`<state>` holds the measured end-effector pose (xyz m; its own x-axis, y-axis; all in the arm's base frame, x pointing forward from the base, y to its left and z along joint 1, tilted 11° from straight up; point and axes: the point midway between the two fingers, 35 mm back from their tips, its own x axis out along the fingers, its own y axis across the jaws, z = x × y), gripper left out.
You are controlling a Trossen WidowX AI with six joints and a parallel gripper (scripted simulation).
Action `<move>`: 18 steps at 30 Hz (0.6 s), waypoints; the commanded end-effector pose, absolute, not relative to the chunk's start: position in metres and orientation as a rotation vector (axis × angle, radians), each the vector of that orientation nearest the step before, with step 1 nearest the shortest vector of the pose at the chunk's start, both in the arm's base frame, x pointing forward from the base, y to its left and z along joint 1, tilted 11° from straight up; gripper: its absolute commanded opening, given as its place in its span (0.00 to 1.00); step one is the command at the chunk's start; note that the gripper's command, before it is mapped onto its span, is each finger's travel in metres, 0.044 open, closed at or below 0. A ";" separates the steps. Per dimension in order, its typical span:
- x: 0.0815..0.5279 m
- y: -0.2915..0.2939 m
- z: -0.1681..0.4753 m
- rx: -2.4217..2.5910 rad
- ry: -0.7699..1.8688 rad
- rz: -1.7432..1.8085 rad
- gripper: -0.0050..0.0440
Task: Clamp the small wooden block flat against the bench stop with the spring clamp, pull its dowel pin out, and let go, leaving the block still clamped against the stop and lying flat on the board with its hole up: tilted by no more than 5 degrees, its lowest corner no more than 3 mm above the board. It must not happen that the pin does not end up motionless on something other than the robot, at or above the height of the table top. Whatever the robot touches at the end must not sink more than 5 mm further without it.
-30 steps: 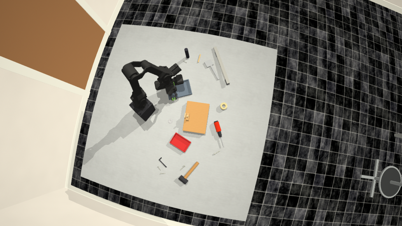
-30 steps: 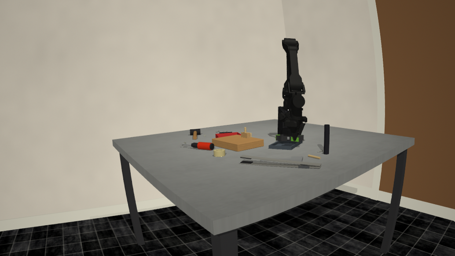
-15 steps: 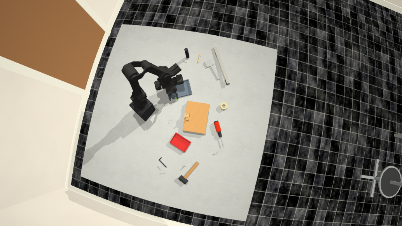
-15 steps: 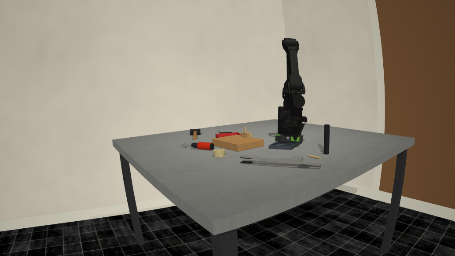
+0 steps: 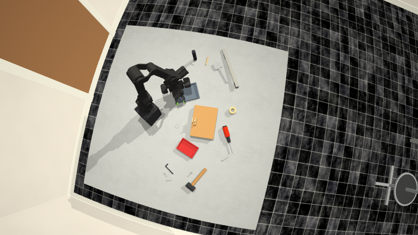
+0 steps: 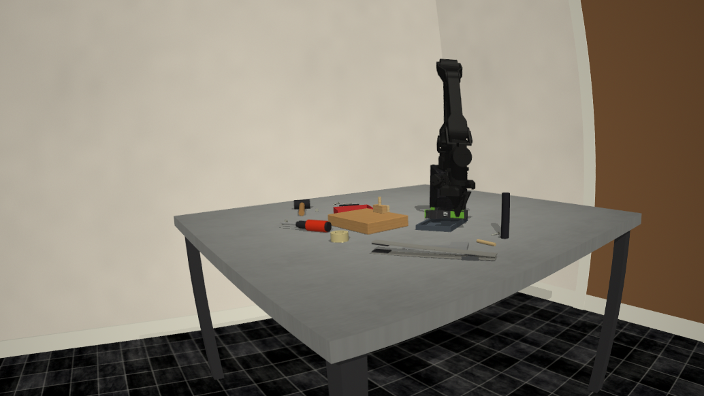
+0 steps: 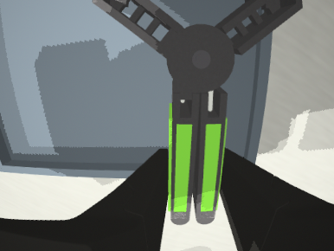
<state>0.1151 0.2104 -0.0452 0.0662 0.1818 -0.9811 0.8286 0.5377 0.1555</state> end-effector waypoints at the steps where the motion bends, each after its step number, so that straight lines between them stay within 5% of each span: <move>1: 0.115 0.210 -0.045 0.926 1.454 -0.612 0.19; 6: 0.115 0.210 -0.045 0.926 1.454 -0.612 0.10; 18: 0.115 0.210 -0.045 0.926 1.454 -0.612 0.10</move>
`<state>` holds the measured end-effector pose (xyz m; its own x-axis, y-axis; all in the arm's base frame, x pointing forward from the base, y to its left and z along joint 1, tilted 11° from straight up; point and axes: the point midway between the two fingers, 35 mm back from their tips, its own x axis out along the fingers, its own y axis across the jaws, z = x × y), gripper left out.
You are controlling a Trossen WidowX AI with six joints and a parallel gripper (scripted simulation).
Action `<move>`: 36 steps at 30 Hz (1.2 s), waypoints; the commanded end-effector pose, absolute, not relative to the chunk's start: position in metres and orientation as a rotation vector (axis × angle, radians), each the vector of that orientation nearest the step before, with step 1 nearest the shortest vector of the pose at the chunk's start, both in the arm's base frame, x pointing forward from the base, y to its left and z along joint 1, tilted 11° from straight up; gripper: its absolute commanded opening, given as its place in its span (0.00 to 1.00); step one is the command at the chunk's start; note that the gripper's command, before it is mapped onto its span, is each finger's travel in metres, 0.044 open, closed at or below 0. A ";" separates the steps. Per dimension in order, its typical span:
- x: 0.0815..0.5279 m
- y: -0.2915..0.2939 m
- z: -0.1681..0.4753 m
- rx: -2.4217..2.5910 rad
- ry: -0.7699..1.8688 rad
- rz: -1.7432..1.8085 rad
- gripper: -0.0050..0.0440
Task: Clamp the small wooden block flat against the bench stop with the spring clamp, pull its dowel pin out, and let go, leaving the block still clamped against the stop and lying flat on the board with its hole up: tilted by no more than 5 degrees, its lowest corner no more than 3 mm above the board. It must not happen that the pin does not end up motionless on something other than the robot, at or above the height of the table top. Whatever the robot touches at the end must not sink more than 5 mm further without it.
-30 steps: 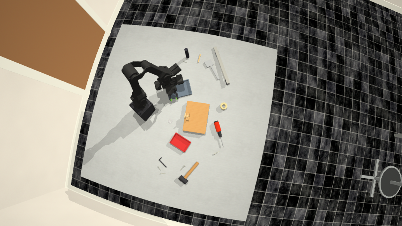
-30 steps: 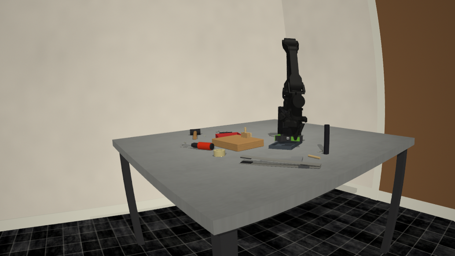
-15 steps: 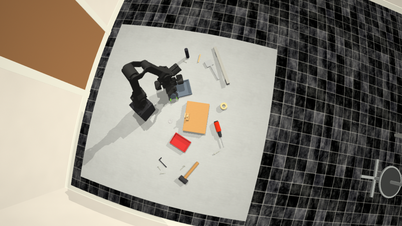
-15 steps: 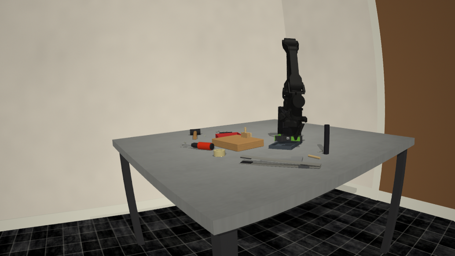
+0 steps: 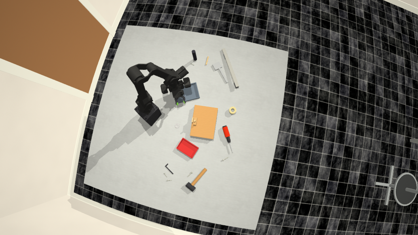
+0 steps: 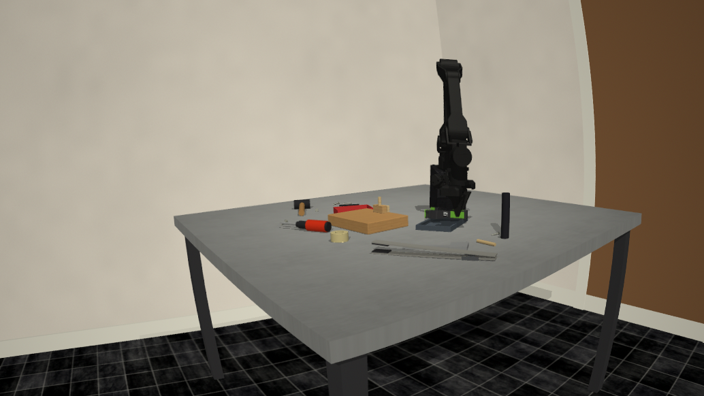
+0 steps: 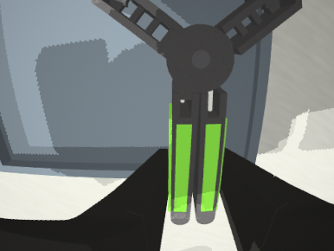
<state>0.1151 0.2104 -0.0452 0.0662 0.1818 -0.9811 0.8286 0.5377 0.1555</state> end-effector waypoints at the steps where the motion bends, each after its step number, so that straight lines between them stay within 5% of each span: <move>1: 0.115 0.210 -0.045 0.926 1.454 -0.612 0.10; 36: 0.116 0.210 -0.028 0.926 1.453 -0.613 0.10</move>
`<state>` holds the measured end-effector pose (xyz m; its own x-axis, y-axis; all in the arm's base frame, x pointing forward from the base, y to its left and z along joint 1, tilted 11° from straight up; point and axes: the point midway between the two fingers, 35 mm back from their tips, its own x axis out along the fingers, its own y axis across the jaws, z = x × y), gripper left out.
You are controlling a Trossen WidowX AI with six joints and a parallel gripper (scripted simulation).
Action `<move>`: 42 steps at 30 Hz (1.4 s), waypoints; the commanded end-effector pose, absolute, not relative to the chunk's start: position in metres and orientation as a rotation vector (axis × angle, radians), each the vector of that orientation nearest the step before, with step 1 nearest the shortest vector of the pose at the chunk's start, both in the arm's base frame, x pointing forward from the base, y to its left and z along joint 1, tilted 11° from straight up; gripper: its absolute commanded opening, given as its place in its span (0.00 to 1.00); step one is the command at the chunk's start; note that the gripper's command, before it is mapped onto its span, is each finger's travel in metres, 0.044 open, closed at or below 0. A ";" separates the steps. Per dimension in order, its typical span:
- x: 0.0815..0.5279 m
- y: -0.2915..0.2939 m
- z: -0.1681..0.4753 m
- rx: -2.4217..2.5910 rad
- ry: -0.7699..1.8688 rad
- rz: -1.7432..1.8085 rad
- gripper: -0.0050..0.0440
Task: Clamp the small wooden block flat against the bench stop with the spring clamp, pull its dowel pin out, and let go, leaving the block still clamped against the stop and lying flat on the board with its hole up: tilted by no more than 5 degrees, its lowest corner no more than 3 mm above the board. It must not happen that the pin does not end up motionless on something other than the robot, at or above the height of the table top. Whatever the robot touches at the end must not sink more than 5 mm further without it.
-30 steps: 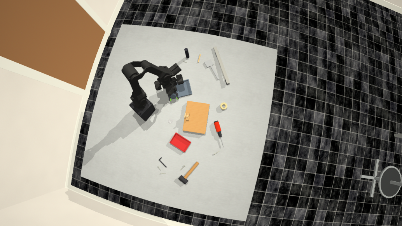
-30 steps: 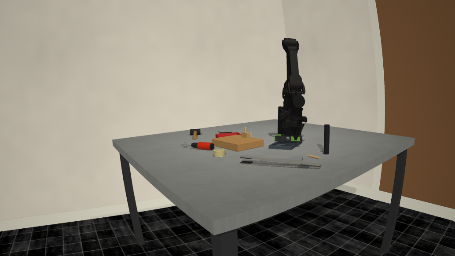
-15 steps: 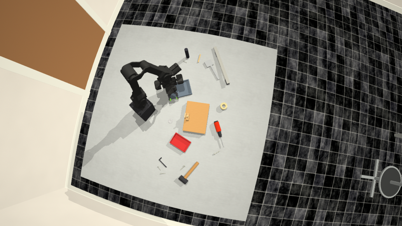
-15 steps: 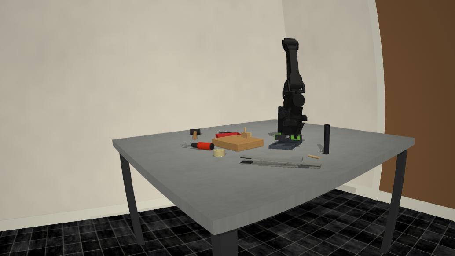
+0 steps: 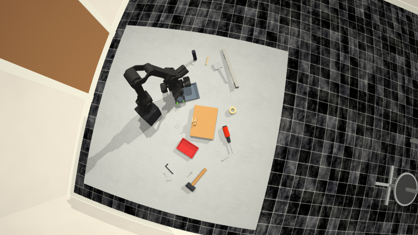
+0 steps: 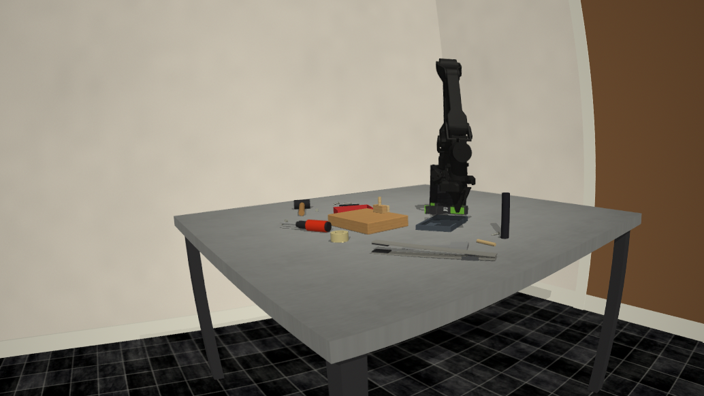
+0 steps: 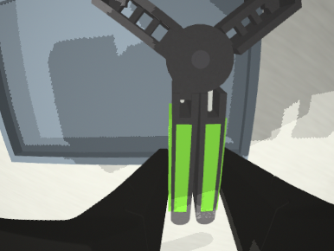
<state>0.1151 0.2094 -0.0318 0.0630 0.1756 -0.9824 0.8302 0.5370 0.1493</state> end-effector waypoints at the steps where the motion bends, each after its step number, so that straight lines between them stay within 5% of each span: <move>1: 0.116 0.210 -0.027 0.926 1.453 -0.613 0.10; 42: 0.115 0.208 -0.004 0.927 1.453 -0.614 0.10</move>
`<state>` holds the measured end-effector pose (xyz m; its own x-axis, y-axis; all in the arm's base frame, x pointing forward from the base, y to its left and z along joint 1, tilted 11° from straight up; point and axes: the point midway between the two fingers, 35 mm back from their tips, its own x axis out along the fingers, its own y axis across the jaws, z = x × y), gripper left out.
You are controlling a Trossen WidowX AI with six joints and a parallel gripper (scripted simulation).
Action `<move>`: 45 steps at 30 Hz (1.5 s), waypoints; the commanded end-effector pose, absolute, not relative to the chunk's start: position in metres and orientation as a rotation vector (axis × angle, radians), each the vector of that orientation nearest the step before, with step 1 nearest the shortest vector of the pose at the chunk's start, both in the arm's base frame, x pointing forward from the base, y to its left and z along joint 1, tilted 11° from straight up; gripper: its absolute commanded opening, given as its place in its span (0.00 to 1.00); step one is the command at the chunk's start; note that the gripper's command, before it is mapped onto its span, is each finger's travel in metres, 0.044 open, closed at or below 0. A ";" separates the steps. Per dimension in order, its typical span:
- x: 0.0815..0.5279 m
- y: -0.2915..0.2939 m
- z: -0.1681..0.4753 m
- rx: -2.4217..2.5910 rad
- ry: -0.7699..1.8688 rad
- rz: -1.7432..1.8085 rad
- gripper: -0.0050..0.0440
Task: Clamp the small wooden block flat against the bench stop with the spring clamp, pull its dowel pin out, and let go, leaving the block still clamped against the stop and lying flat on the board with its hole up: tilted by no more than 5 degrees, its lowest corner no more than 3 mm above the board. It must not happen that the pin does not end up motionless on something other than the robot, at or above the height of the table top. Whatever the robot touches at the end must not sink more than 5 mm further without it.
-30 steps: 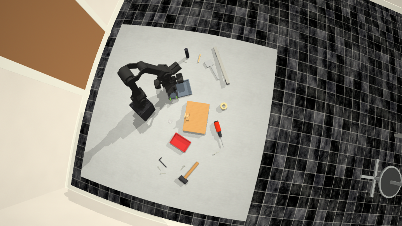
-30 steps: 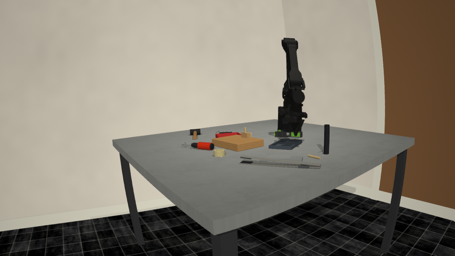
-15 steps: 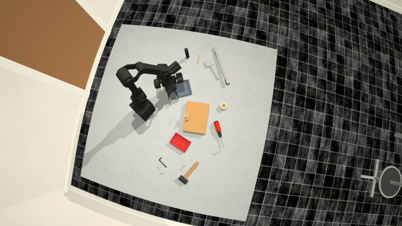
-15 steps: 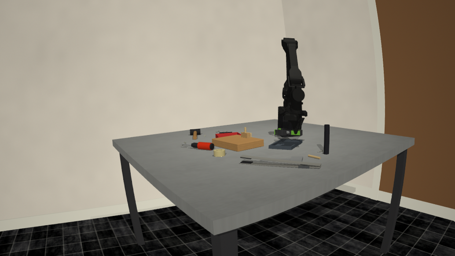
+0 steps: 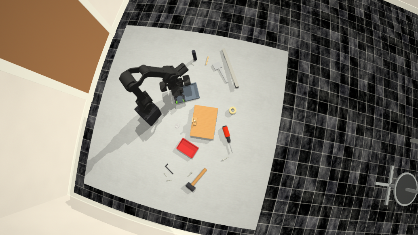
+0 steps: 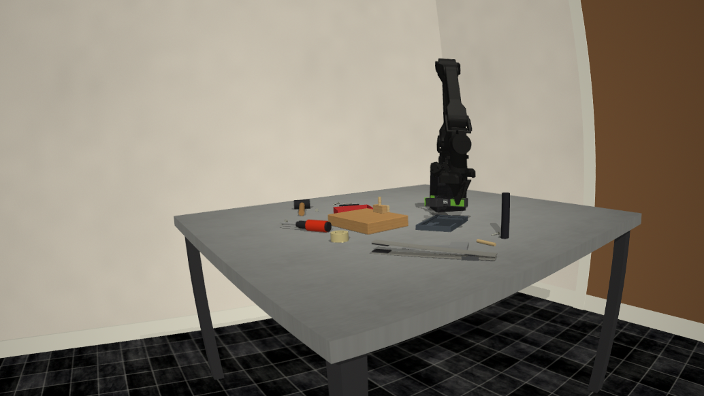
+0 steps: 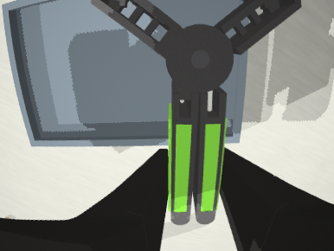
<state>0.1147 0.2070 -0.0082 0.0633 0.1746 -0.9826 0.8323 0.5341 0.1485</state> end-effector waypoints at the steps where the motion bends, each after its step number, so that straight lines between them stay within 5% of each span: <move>1: 0.115 0.207 -0.003 0.927 1.453 -0.614 0.10; 45: 0.113 0.202 0.021 0.927 1.452 -0.615 0.10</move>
<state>0.1128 0.2019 0.0169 0.0638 0.1741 -0.9827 0.8330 0.5330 0.1485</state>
